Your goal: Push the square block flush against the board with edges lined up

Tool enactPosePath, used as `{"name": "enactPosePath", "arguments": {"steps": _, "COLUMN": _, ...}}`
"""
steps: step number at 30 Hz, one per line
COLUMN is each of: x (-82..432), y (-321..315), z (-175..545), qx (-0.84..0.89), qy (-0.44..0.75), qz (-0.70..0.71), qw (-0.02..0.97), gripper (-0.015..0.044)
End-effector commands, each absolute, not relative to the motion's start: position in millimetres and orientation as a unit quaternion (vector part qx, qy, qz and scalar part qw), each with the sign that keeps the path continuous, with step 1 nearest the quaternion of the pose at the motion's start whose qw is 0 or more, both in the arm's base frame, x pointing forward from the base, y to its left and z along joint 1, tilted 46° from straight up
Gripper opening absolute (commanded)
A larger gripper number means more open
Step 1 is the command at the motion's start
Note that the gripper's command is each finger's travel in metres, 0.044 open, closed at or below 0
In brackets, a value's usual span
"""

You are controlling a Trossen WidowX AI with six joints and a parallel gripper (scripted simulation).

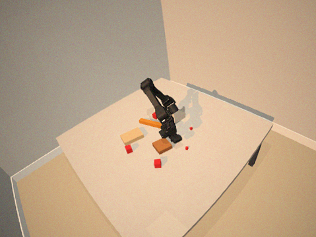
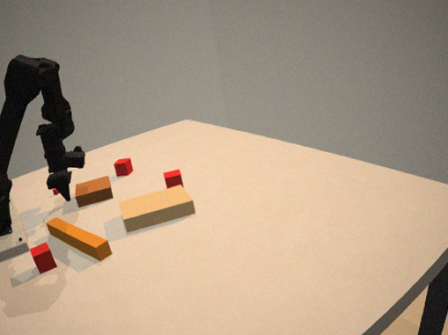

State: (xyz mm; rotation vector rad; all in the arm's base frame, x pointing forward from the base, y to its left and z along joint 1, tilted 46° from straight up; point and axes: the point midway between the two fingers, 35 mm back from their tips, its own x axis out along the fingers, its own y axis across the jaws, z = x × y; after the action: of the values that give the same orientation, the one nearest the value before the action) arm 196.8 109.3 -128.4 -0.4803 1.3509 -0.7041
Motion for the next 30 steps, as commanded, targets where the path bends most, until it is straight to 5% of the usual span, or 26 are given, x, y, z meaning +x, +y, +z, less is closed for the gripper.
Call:
{"name": "enactPosePath", "arguments": {"steps": 1, "x": 201.8, "y": 107.9, "z": -129.3, "qx": -0.216, "qy": 0.605, "qz": -0.315, "qw": 0.699, "gripper": 0.0000}}
{"name": "enactPosePath", "arguments": {"steps": 30, "x": 246.3, "y": 109.6, "z": -123.4, "qx": -0.215, "qy": 0.605, "qz": -0.314, "qw": 0.700, "gripper": 0.0000}}
